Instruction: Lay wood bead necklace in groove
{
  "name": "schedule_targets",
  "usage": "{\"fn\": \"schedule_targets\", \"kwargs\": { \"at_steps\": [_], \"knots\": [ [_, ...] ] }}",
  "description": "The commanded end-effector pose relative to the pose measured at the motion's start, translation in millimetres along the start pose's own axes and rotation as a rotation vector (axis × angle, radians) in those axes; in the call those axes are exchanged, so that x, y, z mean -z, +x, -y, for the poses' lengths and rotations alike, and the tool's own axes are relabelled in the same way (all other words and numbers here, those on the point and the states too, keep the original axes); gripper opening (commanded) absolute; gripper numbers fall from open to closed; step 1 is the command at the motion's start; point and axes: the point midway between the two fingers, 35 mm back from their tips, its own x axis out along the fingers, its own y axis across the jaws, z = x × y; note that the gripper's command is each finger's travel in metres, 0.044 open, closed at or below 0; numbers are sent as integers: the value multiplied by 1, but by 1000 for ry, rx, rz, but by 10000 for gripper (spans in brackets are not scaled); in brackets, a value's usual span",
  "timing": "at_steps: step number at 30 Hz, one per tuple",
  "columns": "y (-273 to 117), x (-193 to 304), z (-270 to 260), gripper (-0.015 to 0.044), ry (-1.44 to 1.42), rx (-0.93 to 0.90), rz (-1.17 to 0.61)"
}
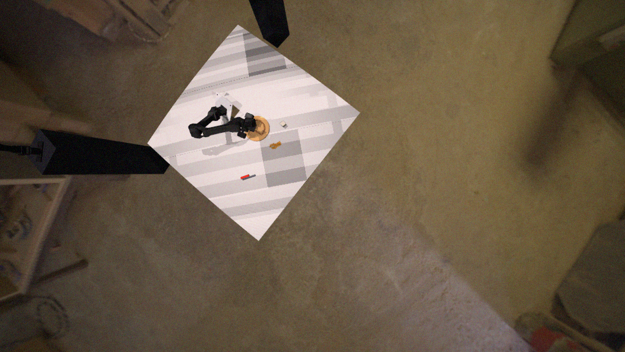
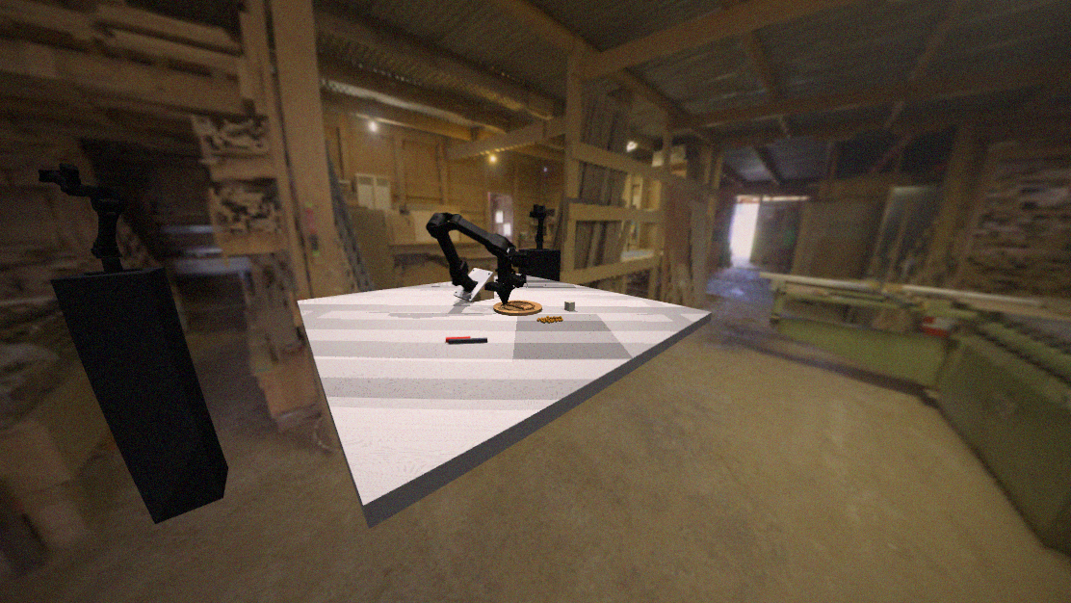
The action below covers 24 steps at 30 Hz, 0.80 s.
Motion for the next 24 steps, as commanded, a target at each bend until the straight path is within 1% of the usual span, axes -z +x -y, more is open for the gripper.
{"fn": "schedule_targets", "kwargs": {
  "at_steps": [1, 13, 20, 24],
  "knots": [
    [-4, -1, 0, 0, 1, 3, 4],
    [-4, 7, 10, 0, 1, 3, 3],
    [4, 7, 10, 0, 1, 4, 3],
    [1, 6, 9, 105, 4, -2, 5]
  ]
}}
